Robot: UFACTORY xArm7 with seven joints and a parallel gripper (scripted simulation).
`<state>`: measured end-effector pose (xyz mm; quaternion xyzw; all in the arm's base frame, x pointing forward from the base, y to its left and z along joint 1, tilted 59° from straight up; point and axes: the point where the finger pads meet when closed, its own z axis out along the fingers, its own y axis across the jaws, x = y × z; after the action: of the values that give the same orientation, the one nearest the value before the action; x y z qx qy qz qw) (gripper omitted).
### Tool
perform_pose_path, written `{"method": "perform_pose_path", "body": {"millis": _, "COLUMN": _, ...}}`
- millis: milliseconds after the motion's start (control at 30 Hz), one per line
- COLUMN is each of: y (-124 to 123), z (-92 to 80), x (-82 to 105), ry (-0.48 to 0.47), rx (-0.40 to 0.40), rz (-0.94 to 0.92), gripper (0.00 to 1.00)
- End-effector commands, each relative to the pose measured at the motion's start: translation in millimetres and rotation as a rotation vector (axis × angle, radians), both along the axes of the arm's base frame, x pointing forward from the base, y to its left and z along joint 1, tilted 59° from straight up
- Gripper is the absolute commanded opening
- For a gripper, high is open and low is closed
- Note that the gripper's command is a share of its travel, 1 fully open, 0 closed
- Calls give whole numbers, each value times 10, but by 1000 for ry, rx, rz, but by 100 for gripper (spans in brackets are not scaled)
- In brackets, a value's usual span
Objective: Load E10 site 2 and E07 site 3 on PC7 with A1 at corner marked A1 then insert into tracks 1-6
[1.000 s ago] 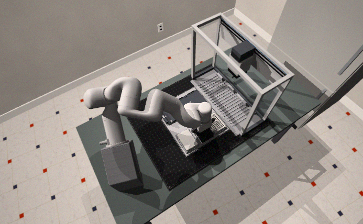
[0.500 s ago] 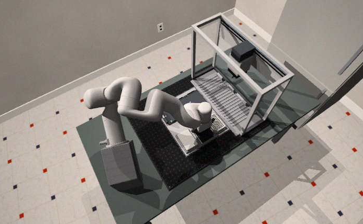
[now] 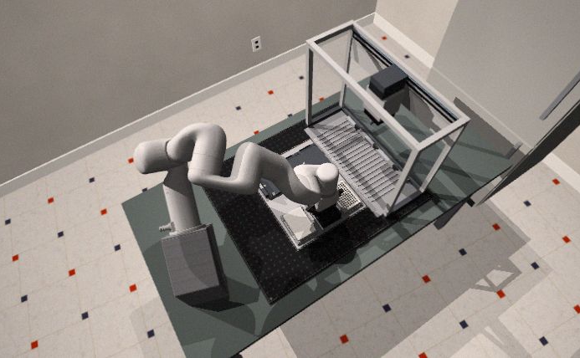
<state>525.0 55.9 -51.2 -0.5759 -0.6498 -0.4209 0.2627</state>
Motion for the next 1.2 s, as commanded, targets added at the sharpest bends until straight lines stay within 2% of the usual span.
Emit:
{"method": "perform_pose_path", "body": {"millis": 0, "y": -21, "z": 5, "x": 13, "ry": -2, "rx": -2, "rz": -4, "gripper": 0}}
{"method": "perform_pose_path", "body": {"millis": 1167, "y": -67, "z": 32, "x": 5, "ry": -2, "rx": -2, "rz": -4, "gripper": 0}}
